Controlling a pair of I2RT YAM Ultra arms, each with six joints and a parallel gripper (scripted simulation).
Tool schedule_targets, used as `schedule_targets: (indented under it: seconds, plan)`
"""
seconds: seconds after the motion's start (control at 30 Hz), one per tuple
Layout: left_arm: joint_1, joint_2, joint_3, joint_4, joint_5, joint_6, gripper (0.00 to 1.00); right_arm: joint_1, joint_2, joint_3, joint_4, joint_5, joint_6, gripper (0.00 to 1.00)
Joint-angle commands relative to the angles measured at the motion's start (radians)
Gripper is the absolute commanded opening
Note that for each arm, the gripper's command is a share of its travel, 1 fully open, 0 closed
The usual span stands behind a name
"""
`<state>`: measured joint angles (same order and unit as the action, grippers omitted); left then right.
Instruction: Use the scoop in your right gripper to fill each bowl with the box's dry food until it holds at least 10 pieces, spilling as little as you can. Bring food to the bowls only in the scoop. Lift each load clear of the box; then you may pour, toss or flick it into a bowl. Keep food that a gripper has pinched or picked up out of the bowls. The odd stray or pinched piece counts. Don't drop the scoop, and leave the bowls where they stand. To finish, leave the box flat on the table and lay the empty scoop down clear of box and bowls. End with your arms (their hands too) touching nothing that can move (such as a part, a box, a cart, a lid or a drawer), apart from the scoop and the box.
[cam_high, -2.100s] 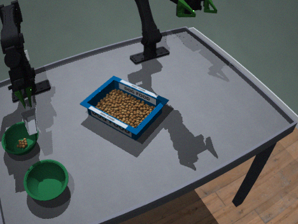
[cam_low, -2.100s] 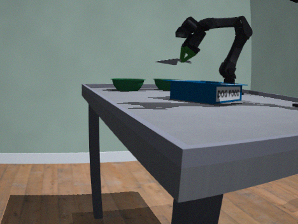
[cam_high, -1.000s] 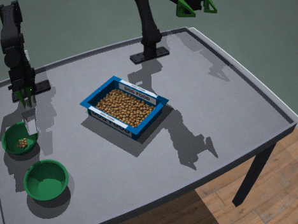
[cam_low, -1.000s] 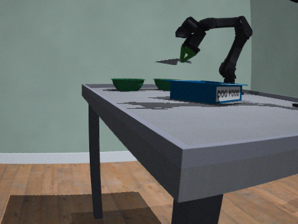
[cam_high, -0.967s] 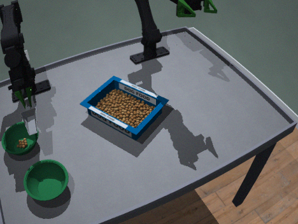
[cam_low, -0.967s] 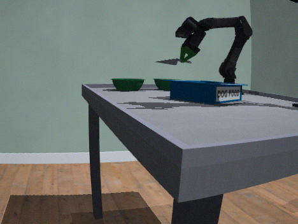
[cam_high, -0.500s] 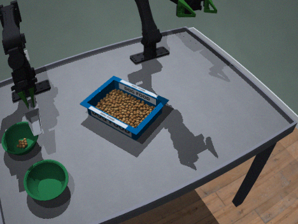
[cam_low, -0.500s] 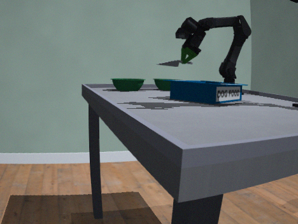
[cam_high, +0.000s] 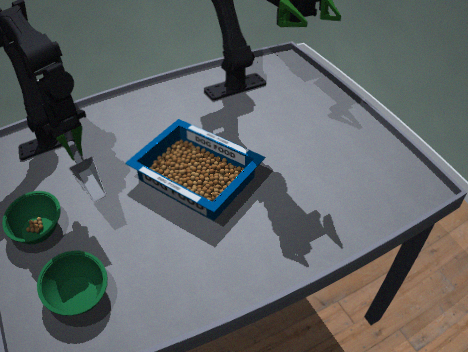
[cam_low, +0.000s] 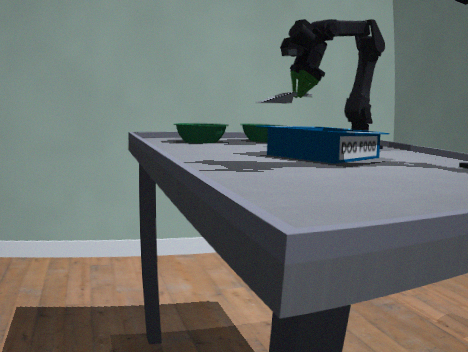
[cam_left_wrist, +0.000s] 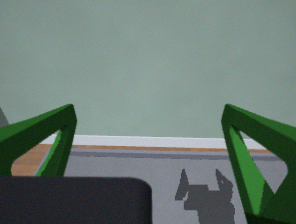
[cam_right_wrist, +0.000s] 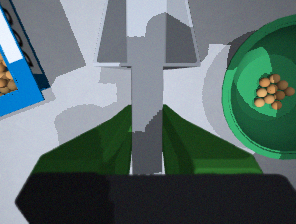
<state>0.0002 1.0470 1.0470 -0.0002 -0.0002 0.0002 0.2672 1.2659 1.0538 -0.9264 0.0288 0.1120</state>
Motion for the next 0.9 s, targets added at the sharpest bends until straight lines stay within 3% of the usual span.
schedule_targets:
  seconds: [0.0,0.87]
  plan:
    - [0.0,-0.014,0.021,0.02,0.0,0.0,1.0,0.063,0.027,0.074,-0.053,0.021,0.048,0.0]
    - [0.0,-0.014,0.021,0.02,0.0,0.0,1.0,0.5,0.258,0.331,-0.245,0.068,0.213,0.0]
